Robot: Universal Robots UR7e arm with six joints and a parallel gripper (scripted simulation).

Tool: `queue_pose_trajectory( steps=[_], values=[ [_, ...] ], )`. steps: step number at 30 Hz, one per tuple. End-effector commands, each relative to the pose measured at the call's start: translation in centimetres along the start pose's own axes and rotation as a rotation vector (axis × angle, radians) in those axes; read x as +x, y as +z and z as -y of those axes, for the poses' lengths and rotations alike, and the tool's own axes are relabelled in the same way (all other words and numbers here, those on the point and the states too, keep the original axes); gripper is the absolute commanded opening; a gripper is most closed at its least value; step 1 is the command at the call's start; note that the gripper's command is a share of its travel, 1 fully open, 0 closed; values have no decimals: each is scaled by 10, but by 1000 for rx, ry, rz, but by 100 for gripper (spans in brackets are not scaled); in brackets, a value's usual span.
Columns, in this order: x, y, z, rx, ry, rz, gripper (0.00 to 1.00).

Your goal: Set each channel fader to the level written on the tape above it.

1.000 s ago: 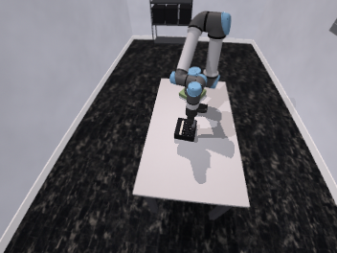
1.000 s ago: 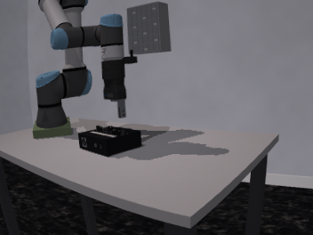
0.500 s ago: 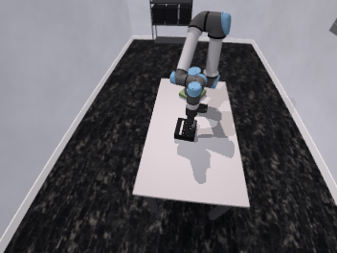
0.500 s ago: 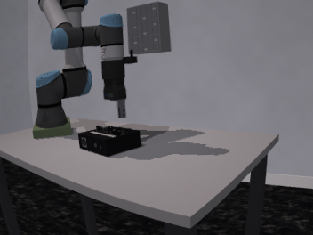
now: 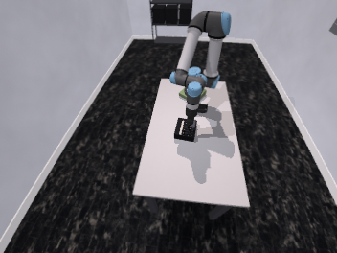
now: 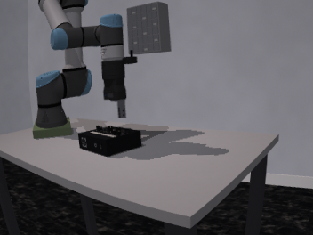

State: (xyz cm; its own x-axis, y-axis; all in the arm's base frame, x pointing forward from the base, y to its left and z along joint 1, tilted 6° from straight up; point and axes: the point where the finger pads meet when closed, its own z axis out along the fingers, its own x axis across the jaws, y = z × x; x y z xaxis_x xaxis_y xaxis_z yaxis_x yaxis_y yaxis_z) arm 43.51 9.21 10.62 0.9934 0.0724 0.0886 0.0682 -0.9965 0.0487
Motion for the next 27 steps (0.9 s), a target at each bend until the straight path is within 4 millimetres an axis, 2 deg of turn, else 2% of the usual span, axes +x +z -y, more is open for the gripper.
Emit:
queue_pose_trajectory(
  steps=[1,27],
  values=[
    [0,1,0,0,0,-1,0],
    [0,15,0,0,0,-1,0]
  ],
)
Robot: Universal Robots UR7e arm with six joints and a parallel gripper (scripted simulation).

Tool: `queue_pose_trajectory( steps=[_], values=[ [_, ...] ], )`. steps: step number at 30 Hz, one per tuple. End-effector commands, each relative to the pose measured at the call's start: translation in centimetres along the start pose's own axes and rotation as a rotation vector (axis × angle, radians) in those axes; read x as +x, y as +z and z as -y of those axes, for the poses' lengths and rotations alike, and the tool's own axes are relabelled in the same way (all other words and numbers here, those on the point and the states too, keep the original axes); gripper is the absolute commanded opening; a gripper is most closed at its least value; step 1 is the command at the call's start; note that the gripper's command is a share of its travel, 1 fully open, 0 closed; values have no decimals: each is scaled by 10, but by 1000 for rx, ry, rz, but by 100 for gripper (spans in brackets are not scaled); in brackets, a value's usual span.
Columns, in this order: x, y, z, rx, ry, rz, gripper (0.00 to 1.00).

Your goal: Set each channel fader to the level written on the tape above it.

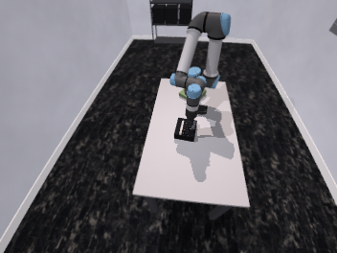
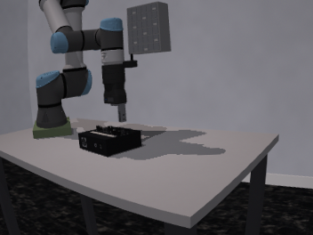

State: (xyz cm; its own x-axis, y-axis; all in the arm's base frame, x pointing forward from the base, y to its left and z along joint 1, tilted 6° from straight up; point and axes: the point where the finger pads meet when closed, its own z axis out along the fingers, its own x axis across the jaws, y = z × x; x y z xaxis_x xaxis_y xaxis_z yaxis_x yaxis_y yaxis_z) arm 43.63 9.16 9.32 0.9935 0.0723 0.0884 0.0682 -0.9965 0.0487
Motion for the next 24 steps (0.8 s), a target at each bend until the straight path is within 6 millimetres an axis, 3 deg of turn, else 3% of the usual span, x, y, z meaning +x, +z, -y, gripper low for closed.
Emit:
queue_pose_trajectory(
  steps=[1,24],
  values=[
    [0,3,0,0,0,-1,0],
    [0,10,0,0,0,-1,0]
  ],
)
